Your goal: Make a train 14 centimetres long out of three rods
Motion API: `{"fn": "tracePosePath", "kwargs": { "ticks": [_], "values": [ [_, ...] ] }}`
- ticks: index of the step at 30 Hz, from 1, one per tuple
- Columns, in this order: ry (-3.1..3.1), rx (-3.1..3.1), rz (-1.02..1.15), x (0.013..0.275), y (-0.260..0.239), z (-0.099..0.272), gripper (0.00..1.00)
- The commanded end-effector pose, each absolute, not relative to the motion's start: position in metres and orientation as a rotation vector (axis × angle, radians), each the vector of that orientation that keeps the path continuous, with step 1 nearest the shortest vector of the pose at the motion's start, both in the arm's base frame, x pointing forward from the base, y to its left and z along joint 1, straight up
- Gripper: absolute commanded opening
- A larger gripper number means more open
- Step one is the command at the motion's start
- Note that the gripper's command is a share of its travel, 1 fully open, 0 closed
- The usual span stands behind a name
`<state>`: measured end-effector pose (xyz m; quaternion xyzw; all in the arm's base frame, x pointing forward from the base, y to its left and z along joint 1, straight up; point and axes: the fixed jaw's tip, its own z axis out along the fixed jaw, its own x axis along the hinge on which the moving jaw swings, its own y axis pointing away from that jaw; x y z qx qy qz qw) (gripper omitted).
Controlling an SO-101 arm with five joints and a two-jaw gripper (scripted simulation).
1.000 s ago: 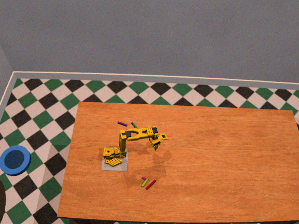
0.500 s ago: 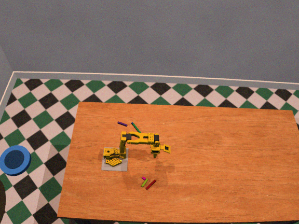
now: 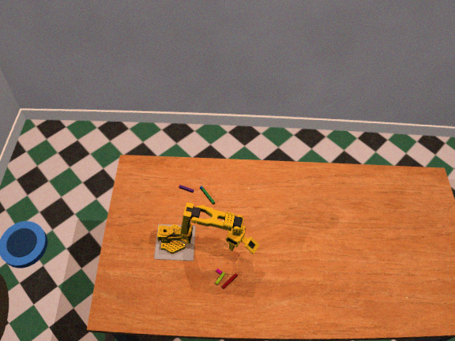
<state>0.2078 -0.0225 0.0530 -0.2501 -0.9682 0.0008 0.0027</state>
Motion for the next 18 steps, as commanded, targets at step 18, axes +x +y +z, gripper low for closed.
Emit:
{"fn": "tracePosePath", "kwargs": {
  "ticks": [18],
  "values": [
    [-2.543,-1.796,0.008,0.195,-0.086,0.050,0.18]
  ]
}}
